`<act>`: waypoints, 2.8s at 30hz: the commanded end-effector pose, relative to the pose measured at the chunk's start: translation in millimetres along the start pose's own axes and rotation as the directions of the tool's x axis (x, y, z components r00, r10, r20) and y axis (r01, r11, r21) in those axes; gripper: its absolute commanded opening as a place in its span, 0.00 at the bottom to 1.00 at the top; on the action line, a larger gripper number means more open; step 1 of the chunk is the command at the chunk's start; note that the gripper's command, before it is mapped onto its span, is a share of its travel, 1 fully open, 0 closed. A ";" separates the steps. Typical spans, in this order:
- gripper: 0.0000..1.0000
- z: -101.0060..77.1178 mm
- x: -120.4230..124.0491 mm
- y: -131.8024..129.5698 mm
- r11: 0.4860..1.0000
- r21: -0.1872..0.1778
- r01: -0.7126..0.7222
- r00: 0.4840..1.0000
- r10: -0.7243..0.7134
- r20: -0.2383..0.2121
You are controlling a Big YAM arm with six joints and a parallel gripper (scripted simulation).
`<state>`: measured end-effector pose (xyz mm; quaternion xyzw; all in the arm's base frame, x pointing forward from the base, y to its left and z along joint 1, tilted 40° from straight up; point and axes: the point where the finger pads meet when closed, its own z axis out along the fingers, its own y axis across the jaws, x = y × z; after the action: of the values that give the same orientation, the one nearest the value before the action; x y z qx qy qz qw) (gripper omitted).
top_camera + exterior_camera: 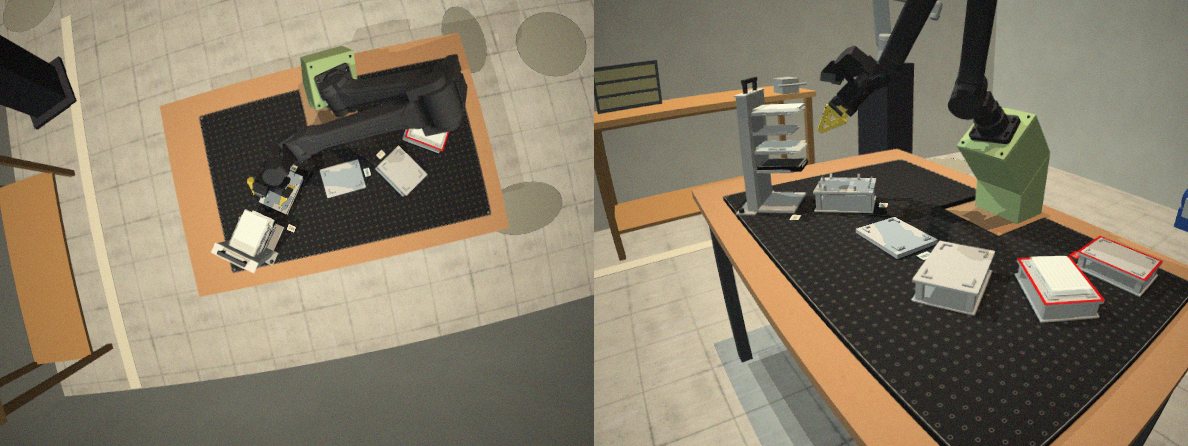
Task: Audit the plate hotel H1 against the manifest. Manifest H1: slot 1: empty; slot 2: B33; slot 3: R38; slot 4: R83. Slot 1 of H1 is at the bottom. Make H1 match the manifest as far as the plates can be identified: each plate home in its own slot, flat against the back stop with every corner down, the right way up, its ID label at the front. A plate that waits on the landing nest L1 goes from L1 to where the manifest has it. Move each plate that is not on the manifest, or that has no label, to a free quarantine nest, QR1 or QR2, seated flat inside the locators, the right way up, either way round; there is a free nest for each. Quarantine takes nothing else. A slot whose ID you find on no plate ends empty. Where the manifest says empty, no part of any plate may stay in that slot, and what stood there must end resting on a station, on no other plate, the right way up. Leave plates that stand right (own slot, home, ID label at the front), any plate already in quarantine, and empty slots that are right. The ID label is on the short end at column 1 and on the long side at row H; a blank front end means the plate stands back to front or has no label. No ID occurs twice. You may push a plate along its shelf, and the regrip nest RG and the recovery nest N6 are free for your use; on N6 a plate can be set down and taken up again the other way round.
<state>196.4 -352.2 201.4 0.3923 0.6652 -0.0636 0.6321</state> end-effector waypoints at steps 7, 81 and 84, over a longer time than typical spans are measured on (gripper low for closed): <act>1.00 2.7 -20.1 2.0 1.000 -0.005 0.022 0.999 -0.022 0.032; 1.00 36.8 33.7 2.8 1.000 -0.011 0.000 1.000 0.001 0.012; 1.00 38.0 32.9 2.4 1.000 -0.011 -0.001 1.000 0.001 0.011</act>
<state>224.0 -348.1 155.9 0.3913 0.6651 -0.0639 0.6328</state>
